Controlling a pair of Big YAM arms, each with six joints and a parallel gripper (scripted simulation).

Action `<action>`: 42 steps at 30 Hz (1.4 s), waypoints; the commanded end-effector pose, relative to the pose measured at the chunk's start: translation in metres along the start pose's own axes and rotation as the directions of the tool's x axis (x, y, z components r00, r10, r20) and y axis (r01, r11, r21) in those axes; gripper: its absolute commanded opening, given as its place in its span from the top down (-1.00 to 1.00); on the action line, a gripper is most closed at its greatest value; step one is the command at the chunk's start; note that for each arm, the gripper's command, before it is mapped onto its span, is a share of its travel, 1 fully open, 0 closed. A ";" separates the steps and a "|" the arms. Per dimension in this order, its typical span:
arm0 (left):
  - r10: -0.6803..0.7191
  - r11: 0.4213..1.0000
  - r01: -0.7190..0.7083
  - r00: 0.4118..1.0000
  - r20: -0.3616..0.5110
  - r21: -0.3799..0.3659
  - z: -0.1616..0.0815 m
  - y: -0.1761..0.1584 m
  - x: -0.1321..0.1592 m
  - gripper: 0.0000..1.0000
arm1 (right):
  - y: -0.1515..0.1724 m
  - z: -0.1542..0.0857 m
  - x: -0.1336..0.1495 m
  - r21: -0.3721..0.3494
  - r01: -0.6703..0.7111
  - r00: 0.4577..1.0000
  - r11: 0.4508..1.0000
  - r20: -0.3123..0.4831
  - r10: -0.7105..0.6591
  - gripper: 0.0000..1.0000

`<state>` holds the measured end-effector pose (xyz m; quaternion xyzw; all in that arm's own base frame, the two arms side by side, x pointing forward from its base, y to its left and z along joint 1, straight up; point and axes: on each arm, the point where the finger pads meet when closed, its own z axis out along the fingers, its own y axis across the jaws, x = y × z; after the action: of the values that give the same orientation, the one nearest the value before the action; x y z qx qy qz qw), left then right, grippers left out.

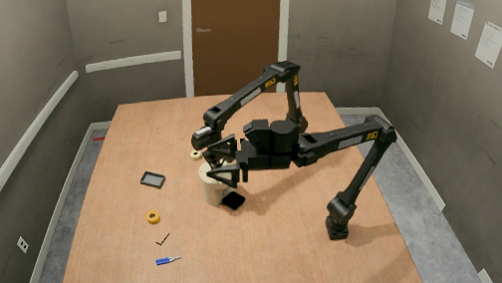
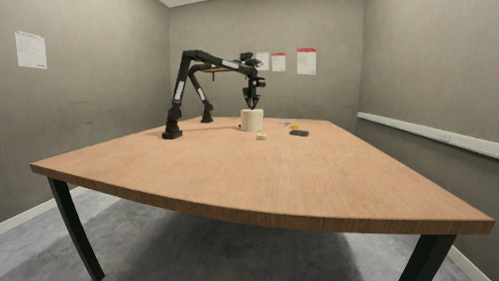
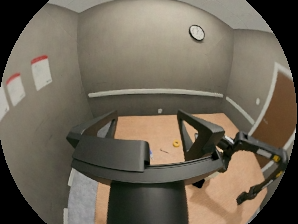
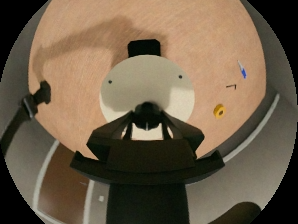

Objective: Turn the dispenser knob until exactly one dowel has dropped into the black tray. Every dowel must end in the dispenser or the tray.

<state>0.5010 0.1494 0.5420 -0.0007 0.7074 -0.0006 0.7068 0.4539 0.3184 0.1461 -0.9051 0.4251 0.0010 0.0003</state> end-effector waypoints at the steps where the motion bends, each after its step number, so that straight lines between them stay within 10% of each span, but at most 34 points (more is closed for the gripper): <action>1: 0.011 1.000 -0.011 1.000 0.008 0.004 -0.002 -0.005 -0.007 -1.00 | -0.014 -0.013 0.009 0.024 0.148 0.989 0.989 0.000 -0.148 1.00; 2: 0.011 1.000 -0.011 1.000 0.008 0.004 -0.002 -0.005 -0.007 -1.00 | -0.006 -0.004 0.008 0.001 0.036 0.999 0.999 0.001 -0.036 -0.11; 33: 0.011 1.000 -0.011 1.000 0.008 0.004 -0.002 -0.005 -0.007 -1.00 | -0.009 -0.004 0.004 0.011 0.049 0.999 0.999 -0.001 -0.049 -0.39; 42: 0.011 1.000 -0.011 1.000 0.008 0.004 -0.002 -0.005 -0.007 -1.00 | -0.012 -0.059 0.005 0.060 0.049 0.999 0.997 -0.007 -0.049 -0.39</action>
<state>0.5010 0.1494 0.5420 -0.0007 0.7074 -0.0006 0.7068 0.4535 0.3167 0.1665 -0.9146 0.4043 0.0024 -0.0020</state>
